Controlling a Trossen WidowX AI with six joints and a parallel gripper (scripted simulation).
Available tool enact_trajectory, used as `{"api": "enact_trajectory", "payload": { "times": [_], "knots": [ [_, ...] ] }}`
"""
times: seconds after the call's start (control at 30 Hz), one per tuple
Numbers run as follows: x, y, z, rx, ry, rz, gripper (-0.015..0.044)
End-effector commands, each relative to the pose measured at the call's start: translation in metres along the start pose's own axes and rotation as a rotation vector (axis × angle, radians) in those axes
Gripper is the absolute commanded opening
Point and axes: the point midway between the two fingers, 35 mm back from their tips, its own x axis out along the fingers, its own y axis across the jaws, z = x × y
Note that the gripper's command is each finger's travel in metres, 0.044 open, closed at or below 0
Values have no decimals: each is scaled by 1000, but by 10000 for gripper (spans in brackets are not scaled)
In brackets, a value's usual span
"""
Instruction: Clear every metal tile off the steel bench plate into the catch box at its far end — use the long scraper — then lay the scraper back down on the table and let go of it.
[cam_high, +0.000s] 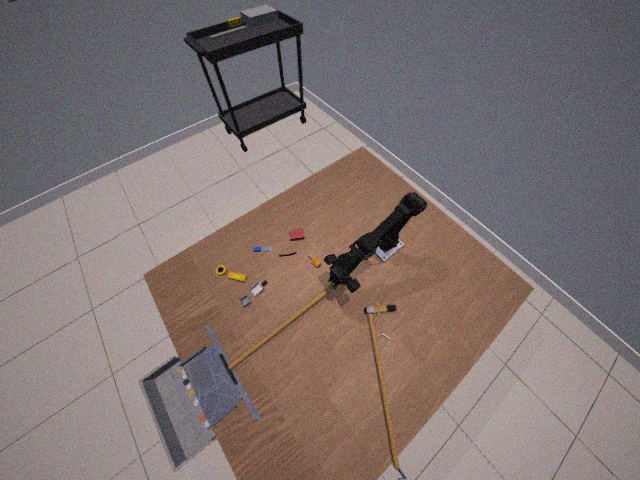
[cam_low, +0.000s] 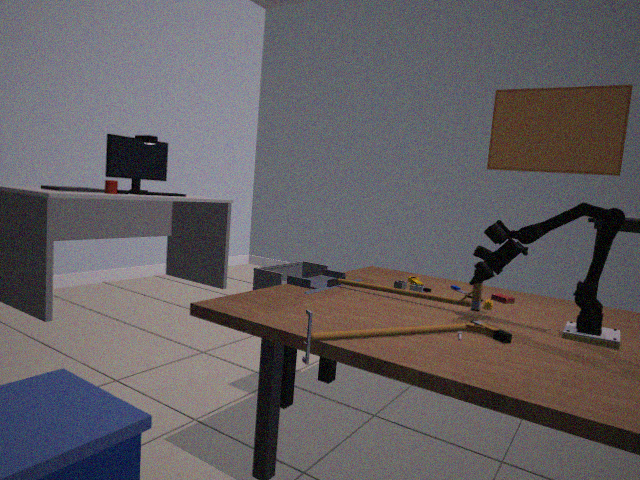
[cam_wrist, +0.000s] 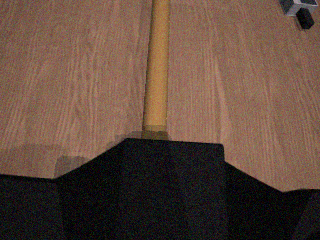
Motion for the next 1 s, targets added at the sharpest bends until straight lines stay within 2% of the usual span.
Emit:
{"api": "enact_trajectory", "payload": {
  "times": [0.0,0.97],
  "knots": [
    [-5,0,-4,2,-11,-1,0],
    [-22,0,-40,3,-12,-2,0]
  ]
}}
